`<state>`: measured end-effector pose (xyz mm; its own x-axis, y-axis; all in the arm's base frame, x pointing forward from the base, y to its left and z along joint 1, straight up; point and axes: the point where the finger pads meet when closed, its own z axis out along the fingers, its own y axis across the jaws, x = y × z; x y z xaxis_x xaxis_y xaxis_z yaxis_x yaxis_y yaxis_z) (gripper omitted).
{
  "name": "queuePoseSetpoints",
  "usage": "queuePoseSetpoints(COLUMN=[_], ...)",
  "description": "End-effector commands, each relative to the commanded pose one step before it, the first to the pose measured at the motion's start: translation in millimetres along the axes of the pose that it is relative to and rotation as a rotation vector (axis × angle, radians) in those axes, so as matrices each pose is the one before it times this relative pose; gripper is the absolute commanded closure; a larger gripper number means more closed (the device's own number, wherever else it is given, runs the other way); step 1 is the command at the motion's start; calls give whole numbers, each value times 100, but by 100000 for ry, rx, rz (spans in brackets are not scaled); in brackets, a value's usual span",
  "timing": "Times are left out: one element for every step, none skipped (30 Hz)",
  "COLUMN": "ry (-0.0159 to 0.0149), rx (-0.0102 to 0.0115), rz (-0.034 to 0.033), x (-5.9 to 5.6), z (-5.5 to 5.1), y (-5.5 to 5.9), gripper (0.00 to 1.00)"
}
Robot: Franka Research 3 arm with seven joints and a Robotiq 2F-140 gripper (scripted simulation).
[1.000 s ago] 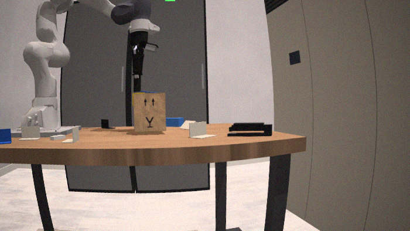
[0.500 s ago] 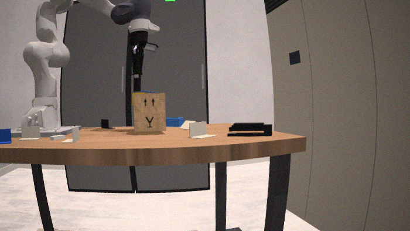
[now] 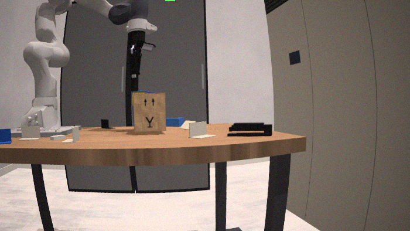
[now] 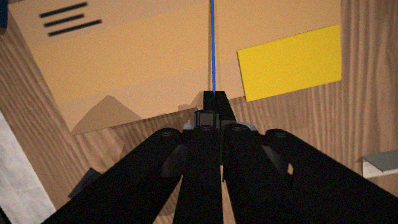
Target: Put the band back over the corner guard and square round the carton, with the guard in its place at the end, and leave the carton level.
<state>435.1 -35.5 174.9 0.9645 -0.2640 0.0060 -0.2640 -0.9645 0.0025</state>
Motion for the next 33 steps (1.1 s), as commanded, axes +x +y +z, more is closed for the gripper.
queuePoseSetpoints(ry=[-695,0,0,0,0,0,0,0,0,0,0,0,0,0,0,0,0,0,0,0,0,0,0,0,0,0,0,0,0,0,0,0,0], rx=[361,0,1,0,-1,0,0,1,0,0,0,-1,0,0,0,0,0,0,0,0,0,0,0,0,0,0,0,0,0,0,0,0,0], rz=[-995,0,0,0,0,0,0,0,0,0,0,0,0,0,0,0,0,0,0,0,0,0,0,0,0,0,0,0,0,0,0,0,0], x=[-675,-119,-117,-113,-109,-104,-98,-92,0,0,-85,-77,-69,-61,-53,-45,-37,-29,-22,-16,-10,-5,-2,0,0,0,0,1,2,3,5,8,10], z=[30,0,0,0,0,0,0,0,0,0,0,0,0,0,0,0,0,0,0,0,0,0,0,0,0,0,0,0,0,0,0,0,0], y=[-39,29,29,28,27,26,24,23,0,0,21,19,17,15,13,11,9,7,5,4,2,1,1,0,0,0,0,3,7,14,22,31,42], gripper=[90,90,90,90,90,90,90,90,90,90,90,90,90,90,90,90,90,90,90,90,90,90,90,90,90,90,90,90,90,90,90,90,90])
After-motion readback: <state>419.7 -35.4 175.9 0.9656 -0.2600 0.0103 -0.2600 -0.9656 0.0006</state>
